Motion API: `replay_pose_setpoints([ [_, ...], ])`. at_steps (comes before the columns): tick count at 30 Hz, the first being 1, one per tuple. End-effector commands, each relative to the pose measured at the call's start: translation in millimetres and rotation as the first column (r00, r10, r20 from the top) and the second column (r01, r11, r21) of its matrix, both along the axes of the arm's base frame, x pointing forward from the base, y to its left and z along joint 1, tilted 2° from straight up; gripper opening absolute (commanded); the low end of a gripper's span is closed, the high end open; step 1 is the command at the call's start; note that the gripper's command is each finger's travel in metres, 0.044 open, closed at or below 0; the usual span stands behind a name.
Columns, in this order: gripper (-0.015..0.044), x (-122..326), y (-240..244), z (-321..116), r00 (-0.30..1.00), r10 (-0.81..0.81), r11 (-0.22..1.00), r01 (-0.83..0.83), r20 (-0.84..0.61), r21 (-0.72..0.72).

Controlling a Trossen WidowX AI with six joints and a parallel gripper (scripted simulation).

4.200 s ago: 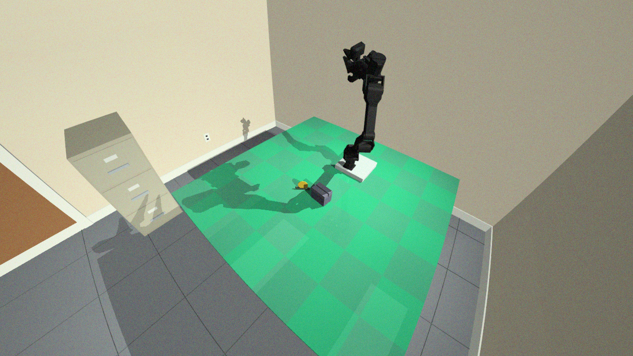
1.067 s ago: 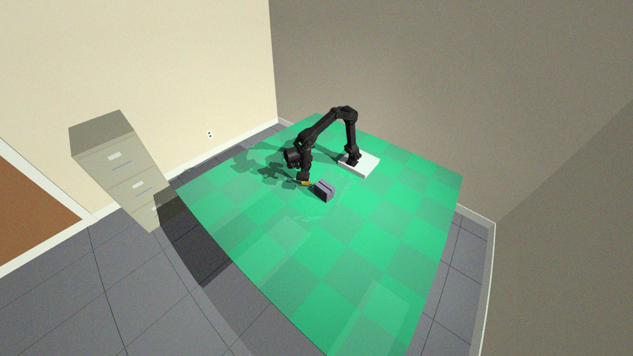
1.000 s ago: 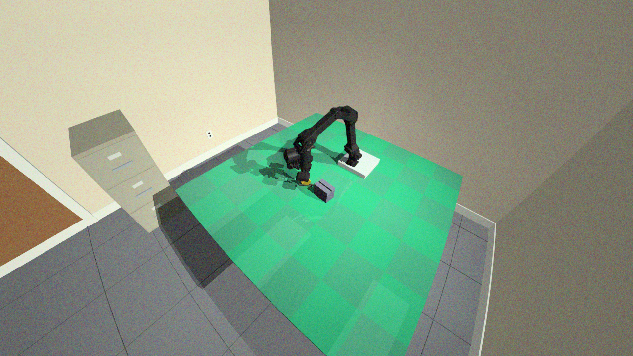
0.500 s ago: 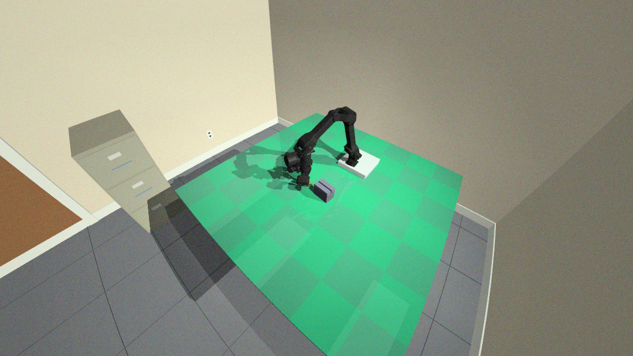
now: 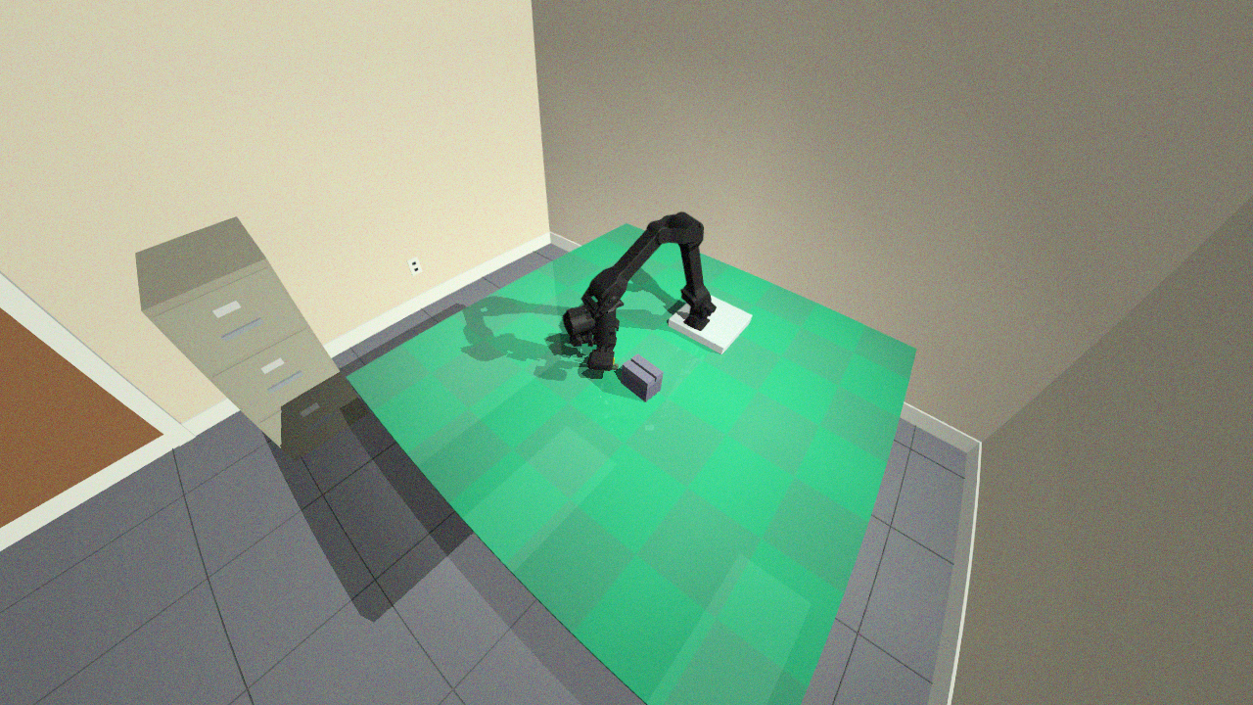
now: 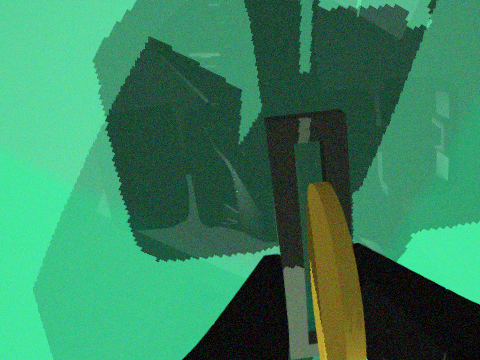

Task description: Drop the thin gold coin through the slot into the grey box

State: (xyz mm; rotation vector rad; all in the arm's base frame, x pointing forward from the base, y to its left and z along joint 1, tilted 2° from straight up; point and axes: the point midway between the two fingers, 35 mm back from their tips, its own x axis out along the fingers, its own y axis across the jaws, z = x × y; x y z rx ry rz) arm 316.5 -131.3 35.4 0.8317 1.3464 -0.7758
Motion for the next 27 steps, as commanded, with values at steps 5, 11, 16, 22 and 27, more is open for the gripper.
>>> replay_pose_setpoints([
  [5,0.0,-1.8,0.4,-2.4,1.0,0.001,1.0,-0.001,-0.007,-0.001],
  [11,0.0,-1.8,0.4,-2.4,1.0,0.001,1.0,-0.001,-0.007,-0.001],
  [16,0.0,-1.1,-0.1,6.0,1.0,0.001,1.0,-0.001,-0.007,-0.001],
  [22,0.0,-0.3,-0.6,20.9,1.0,0.001,1.0,-0.001,-0.007,-0.001],
  [27,0.0,-0.3,-0.8,33.4,1.0,0.001,1.0,-0.001,-0.007,-0.001],
])
